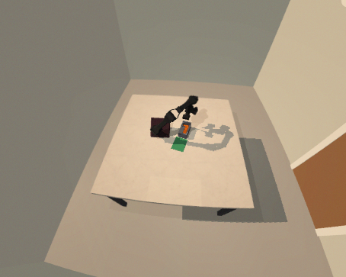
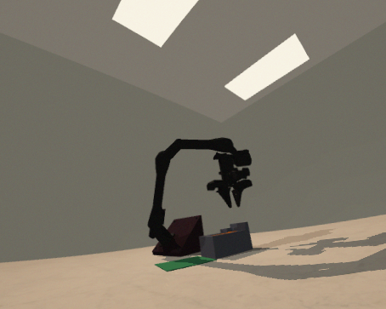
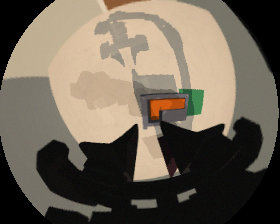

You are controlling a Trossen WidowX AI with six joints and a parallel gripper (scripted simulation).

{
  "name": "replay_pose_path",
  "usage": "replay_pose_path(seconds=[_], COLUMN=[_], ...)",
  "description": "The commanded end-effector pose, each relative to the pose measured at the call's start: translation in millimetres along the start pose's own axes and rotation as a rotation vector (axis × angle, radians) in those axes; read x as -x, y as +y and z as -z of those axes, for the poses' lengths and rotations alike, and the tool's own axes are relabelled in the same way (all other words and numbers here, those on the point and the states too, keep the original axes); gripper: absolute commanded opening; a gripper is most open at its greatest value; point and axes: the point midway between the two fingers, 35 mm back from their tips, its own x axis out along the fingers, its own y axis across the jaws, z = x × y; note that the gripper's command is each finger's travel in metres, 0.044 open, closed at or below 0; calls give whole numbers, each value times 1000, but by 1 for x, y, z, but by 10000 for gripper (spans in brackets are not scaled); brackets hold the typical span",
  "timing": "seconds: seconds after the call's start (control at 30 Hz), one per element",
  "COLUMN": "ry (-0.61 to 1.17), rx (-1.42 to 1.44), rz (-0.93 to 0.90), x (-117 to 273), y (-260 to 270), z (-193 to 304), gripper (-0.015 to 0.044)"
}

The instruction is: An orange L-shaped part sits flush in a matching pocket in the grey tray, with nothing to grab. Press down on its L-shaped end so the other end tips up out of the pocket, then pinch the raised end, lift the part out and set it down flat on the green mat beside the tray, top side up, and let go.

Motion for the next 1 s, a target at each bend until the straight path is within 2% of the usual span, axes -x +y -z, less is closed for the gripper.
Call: replay_pose_path(seconds=[0.0,0.3,0.97], ry=[-1,-3,-3], rx=[-25,-26,-26], rz=[6,7,7], x=[-3,-74,-89], y=[1,0,0], z=[-2,-2,-3], gripper=[180,180,180])
